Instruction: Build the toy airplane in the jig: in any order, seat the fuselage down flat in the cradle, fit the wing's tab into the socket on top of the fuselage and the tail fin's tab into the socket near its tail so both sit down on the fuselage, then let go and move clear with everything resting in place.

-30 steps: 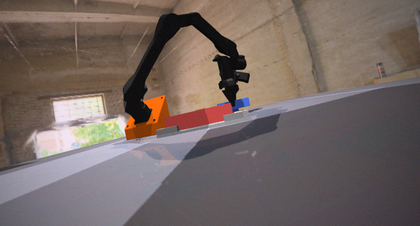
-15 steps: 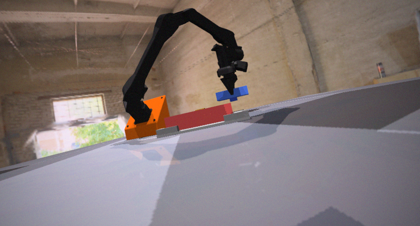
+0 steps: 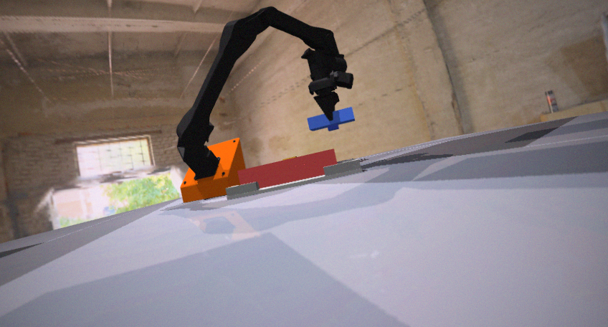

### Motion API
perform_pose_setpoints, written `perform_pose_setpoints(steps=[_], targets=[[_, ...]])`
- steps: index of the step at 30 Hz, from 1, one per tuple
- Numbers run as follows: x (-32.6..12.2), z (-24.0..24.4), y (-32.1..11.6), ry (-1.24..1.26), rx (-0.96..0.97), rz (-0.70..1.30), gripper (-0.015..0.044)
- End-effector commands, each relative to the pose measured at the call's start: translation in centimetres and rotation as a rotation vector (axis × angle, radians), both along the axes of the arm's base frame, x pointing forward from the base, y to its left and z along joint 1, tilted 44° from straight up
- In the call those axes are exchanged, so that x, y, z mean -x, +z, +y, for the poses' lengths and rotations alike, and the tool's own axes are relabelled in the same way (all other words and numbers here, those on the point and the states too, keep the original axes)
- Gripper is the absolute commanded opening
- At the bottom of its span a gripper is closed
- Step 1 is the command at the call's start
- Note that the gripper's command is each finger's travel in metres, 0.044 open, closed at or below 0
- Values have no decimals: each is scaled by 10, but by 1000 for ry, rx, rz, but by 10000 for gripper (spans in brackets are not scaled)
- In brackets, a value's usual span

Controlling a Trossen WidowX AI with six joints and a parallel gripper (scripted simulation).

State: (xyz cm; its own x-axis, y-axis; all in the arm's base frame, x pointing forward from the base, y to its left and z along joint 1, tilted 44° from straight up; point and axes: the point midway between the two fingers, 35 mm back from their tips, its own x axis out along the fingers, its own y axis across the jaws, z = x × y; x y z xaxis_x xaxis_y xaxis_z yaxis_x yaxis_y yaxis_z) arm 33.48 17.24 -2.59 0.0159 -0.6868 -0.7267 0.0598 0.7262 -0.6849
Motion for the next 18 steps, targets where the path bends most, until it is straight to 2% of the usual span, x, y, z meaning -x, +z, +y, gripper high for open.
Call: perform_pose_setpoints(steps=[1, 18], targets=[[2, 9, 10, -3, -5, -6, 0], [-2, -19, 42, -160, -17, -153, 0]])
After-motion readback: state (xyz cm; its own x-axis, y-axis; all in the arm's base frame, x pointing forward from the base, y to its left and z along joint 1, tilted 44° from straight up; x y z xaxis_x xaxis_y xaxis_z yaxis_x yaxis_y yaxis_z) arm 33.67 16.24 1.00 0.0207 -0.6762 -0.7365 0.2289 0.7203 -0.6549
